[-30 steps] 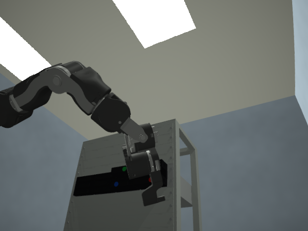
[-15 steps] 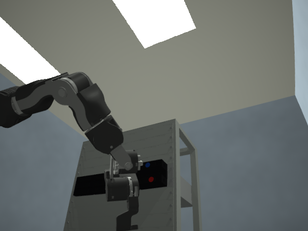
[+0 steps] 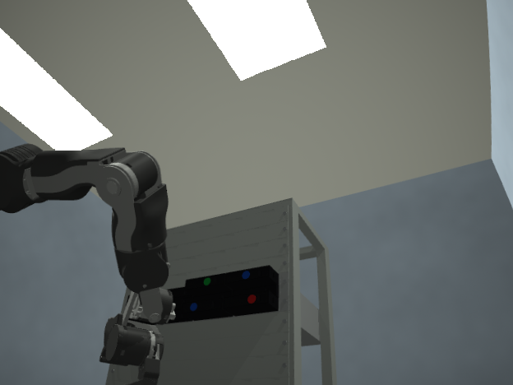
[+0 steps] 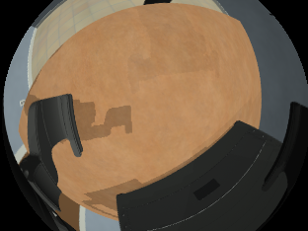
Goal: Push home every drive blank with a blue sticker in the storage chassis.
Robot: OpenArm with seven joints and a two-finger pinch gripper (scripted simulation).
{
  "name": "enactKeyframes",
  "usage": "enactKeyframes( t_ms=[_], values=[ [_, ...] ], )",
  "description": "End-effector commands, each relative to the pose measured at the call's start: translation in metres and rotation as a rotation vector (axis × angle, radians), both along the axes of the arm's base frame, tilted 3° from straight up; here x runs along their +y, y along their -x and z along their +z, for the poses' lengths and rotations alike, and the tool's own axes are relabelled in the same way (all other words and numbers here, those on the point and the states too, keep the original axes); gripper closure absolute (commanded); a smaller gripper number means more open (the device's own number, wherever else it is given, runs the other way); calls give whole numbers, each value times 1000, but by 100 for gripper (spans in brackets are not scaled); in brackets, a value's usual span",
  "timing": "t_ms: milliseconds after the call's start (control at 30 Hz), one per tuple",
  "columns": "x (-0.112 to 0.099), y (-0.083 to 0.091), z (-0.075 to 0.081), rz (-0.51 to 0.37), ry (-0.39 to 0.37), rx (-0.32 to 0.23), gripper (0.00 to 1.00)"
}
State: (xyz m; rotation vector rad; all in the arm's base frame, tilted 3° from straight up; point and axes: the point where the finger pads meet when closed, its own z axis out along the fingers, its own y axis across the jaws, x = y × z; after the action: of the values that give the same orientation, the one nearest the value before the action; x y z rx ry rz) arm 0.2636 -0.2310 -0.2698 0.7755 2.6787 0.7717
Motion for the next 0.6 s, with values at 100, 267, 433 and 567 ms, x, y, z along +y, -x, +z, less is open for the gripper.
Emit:
enactKeyframes(
  t_ms=[100, 267, 433, 567],
  values=[
    [11, 12, -13, 46, 100, 79, 0],
    [44, 34, -24, 169, 194, 162, 0],
    [68, 55, -27, 284, 286, 217, 0],
    [76, 62, -26, 324, 321, 231, 0]
  ],
)
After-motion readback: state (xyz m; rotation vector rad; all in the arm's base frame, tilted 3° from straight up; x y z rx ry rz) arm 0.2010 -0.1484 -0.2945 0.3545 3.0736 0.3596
